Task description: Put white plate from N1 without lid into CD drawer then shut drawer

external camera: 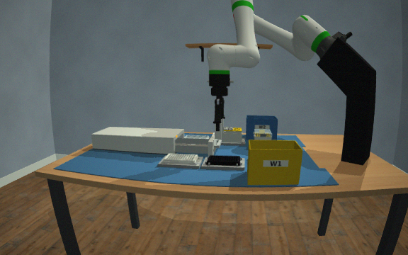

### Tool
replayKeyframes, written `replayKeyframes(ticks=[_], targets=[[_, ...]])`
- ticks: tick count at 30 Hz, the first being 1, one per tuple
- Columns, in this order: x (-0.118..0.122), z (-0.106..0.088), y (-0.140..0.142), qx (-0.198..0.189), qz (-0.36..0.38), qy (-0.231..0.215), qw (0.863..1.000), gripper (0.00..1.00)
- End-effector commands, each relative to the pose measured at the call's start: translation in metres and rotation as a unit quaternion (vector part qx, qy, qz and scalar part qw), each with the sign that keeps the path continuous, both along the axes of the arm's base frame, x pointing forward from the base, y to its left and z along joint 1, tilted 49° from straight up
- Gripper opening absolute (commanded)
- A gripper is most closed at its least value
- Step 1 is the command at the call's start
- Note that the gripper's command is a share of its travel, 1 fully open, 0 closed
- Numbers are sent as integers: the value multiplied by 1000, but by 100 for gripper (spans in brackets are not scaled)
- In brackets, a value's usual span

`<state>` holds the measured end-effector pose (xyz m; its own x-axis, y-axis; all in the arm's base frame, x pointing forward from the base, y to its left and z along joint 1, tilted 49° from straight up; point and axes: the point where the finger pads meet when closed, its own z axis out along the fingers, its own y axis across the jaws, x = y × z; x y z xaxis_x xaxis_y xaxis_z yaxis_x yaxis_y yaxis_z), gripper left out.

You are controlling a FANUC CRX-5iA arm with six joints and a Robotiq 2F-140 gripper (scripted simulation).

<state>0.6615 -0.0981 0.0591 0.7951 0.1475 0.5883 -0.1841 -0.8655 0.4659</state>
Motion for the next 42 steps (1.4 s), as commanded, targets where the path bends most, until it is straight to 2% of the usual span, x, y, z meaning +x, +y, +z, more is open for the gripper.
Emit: replayKeyframes(ticks=[1, 42], targets=[[2, -2, -2, 0, 0, 0, 1000, 87], [26, -30, -22, 0, 0, 0, 1000, 87]])
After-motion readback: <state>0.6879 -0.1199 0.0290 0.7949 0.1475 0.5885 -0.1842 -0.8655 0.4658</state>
